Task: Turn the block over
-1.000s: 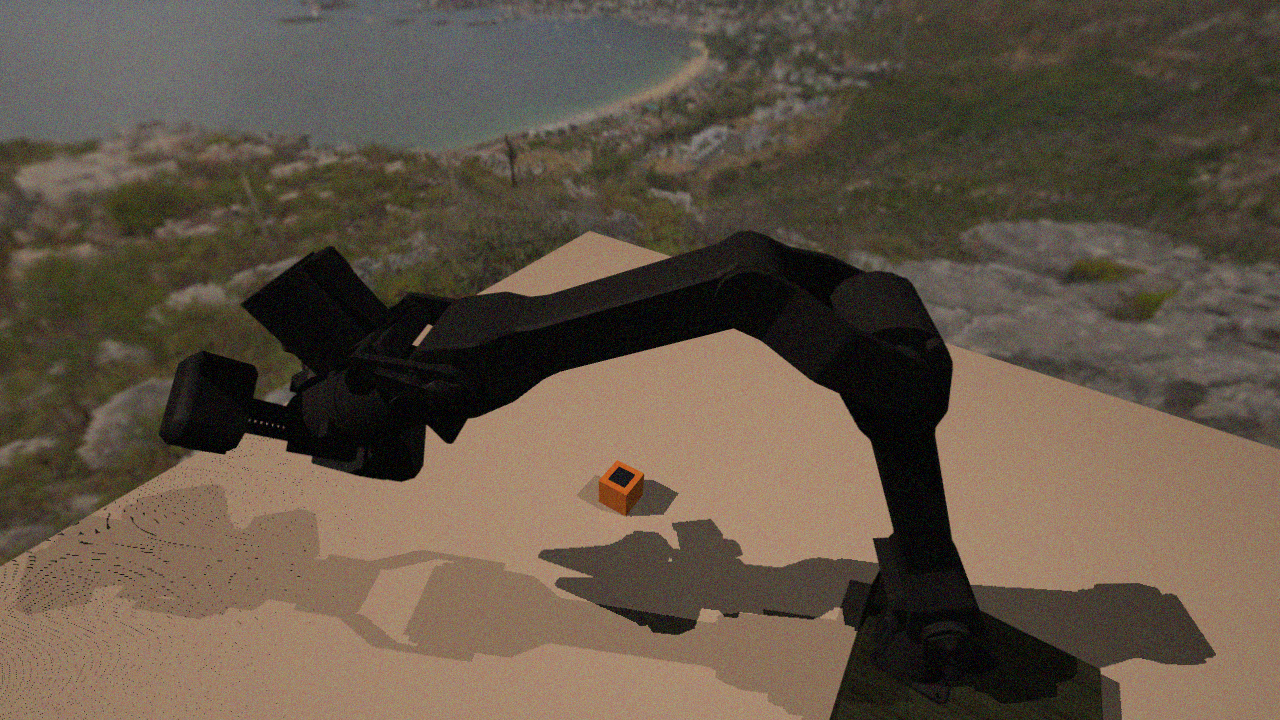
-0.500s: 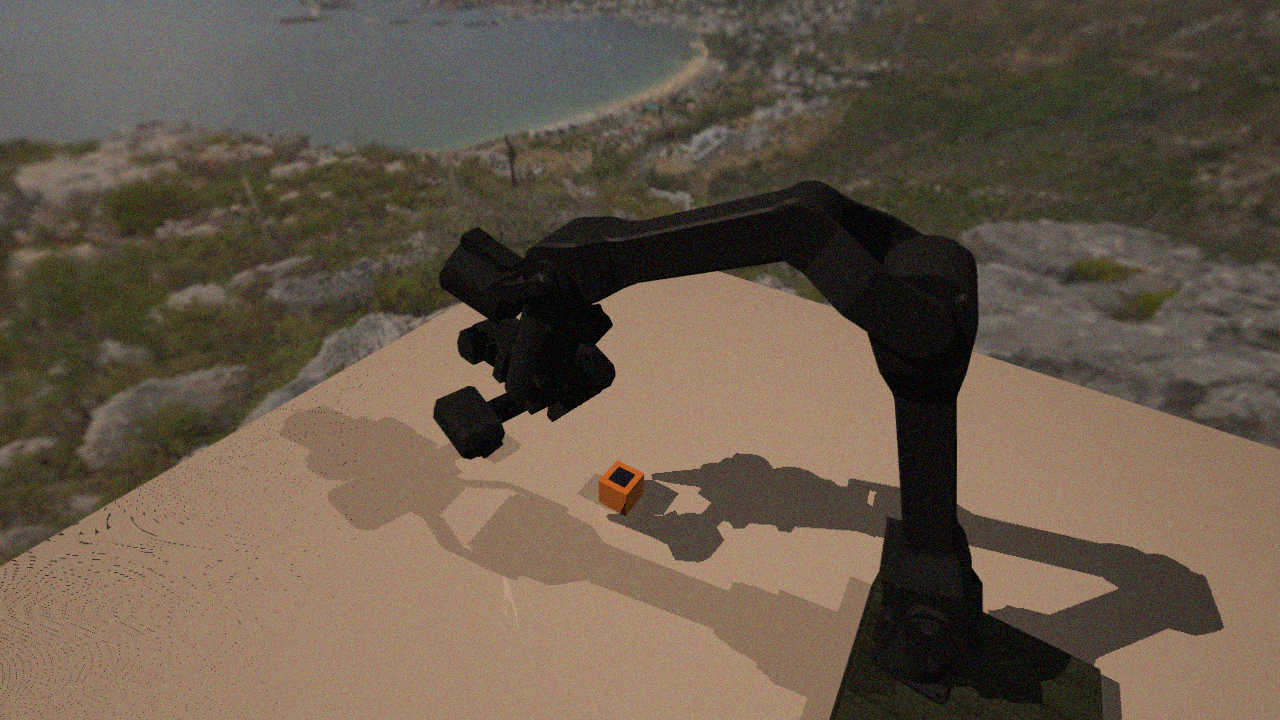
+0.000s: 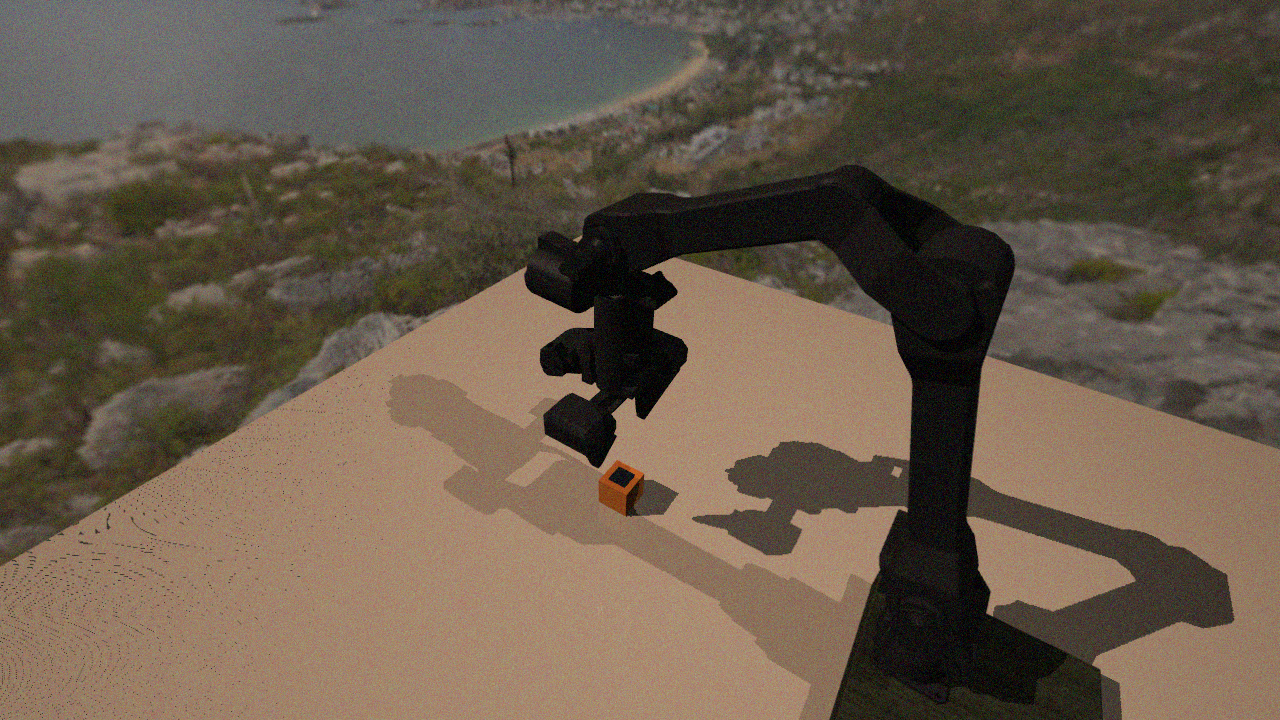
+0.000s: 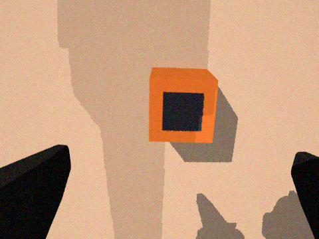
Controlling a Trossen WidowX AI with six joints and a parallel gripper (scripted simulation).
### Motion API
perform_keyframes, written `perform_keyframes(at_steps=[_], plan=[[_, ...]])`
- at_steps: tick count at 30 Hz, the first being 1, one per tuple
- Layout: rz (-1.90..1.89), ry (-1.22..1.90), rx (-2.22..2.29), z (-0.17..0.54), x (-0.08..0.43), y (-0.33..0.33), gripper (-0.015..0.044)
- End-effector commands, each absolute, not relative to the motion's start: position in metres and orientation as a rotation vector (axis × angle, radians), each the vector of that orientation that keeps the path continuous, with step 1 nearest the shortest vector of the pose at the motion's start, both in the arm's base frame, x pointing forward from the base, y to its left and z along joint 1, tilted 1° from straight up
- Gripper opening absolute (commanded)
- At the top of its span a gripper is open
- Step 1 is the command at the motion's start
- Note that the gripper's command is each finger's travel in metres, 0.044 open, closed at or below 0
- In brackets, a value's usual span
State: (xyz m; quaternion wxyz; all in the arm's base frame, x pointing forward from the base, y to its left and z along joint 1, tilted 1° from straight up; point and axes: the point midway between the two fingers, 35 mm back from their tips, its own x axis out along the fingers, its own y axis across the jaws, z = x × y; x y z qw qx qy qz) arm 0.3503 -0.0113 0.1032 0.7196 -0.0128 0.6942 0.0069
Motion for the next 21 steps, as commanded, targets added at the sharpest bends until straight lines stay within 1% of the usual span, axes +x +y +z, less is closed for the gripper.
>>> perform_keyframes(at_steps=[1,3,21], plan=[[0.026,1.547,-0.031,0.081,0.348,-0.014,0.0440],[0.026,1.547,-0.031,0.070,0.348,-0.015,0.0440],[0.026,1.547,-0.031,0.046,0.349,-0.015,0.0440]])
